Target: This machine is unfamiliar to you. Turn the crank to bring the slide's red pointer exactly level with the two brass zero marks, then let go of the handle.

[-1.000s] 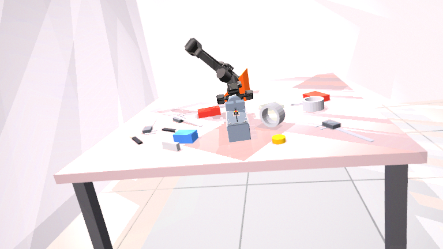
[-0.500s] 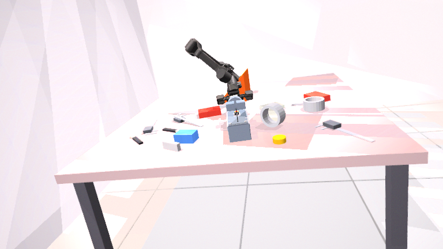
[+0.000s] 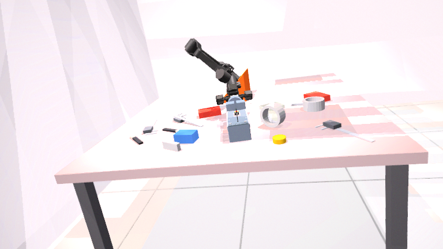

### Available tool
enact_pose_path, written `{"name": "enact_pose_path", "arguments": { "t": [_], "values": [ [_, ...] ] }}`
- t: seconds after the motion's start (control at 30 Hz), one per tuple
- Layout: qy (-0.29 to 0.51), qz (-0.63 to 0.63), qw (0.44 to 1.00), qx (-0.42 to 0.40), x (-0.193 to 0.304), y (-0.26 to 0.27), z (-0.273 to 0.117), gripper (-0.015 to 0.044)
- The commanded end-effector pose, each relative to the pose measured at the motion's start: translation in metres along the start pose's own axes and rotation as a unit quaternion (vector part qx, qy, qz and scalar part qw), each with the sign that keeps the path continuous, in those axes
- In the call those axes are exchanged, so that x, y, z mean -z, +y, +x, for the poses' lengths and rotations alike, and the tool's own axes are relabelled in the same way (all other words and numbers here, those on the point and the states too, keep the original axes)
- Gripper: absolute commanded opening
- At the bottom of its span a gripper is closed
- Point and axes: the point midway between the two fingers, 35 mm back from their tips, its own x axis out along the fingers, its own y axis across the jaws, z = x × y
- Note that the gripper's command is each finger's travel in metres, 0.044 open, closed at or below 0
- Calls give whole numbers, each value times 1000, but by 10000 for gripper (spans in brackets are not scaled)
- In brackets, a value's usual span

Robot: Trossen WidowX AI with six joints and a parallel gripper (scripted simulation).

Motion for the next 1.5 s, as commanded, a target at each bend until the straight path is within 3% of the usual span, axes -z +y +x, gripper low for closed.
{"name": "enact_pose_path", "arguments": {
  "t": [0.0,1.47],
  "values": [
    [2,7,1000,12,0,-9,0,0],
    [2,7,1000,12,-8,-25,-10,0]
  ]
}}
